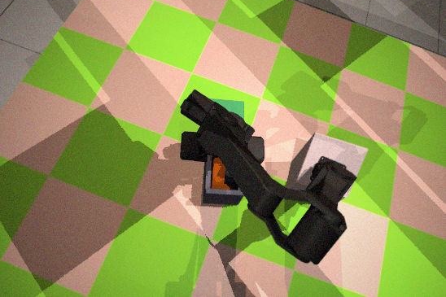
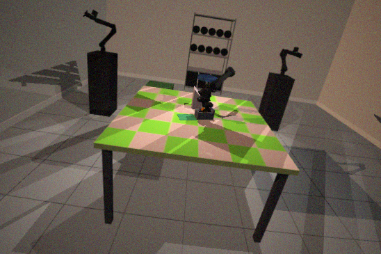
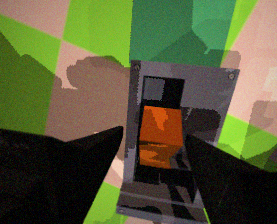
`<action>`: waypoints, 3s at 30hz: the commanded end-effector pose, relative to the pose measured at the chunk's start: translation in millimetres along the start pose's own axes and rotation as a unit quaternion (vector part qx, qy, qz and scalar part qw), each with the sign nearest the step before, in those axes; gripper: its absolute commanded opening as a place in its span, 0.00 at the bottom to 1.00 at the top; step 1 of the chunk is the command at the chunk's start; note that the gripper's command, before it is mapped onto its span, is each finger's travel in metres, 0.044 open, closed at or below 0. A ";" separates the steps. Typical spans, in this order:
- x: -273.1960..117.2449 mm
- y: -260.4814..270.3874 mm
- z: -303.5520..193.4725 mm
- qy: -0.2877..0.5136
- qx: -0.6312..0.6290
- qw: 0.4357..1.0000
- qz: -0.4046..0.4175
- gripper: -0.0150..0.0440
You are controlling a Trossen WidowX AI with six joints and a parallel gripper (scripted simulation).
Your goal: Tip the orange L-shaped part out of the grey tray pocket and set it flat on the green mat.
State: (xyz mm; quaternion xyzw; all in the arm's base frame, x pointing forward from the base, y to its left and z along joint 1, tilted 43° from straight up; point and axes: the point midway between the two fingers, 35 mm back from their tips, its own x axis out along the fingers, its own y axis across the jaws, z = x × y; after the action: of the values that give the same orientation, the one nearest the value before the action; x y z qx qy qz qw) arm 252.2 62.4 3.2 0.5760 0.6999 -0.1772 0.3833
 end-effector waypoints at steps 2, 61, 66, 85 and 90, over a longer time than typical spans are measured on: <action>7.7 -2.2 -1.6 0.005 0.004 1.000 -0.003 0.73; -48.0 -1.4 -0.2 0.004 0.005 1.000 -0.003 0.25; -55.8 -1.4 -0.1 0.004 0.005 1.000 -0.003 0.25; -78.8 -1.6 -0.1 0.004 0.005 1.000 -0.004 0.25; -83.3 -1.6 0.0 0.003 0.005 1.000 -0.004 0.25</action>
State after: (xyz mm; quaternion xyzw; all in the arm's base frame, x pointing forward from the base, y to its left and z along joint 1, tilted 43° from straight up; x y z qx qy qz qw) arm 254.2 8.3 63.1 0.5785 0.7020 -0.1803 0.3742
